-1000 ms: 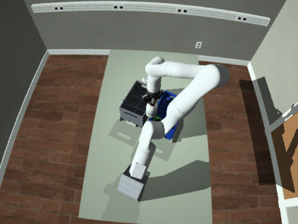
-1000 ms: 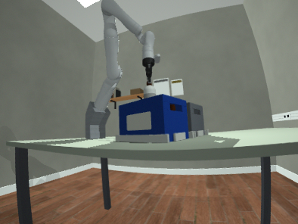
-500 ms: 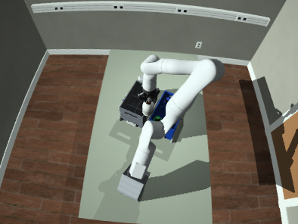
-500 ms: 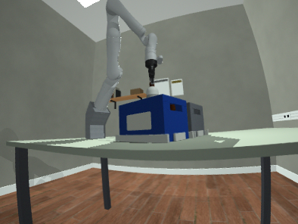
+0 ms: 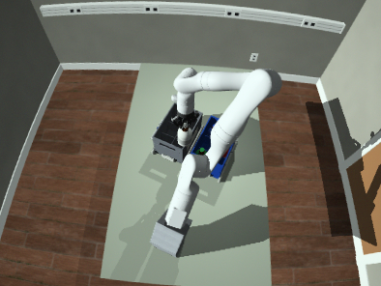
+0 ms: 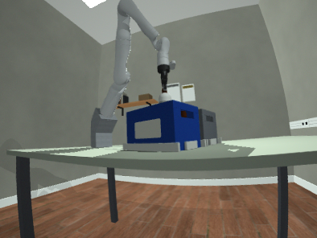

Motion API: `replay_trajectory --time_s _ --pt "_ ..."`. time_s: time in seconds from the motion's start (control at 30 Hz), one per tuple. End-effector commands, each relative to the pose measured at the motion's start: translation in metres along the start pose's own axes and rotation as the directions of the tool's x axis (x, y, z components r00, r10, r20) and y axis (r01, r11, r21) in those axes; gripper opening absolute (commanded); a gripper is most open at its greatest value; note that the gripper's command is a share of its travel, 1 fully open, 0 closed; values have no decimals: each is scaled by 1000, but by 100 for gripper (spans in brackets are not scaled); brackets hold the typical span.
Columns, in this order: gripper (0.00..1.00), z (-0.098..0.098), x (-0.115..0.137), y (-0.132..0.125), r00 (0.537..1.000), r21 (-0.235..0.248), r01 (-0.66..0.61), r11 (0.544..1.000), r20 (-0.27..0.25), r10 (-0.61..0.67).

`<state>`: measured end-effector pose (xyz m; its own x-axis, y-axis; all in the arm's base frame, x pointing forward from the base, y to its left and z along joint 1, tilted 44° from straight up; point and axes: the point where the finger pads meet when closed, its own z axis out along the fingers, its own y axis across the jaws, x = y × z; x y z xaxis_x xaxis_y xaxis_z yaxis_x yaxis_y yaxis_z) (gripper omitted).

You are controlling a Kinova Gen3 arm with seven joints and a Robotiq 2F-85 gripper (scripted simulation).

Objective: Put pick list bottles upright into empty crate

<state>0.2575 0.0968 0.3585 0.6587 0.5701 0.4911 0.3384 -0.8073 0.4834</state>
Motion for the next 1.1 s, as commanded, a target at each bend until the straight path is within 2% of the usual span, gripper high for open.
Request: replay_trajectory --time_s 0.0,0.57,1.07 --pt "10 0 5 -5 1000 -1 0 1000 -1 0" --pt "10 0 28 -28 1000 -1 0 1000 -1 0" --pt "10 0 27 -28 1000 -1 0 1000 -1 0"
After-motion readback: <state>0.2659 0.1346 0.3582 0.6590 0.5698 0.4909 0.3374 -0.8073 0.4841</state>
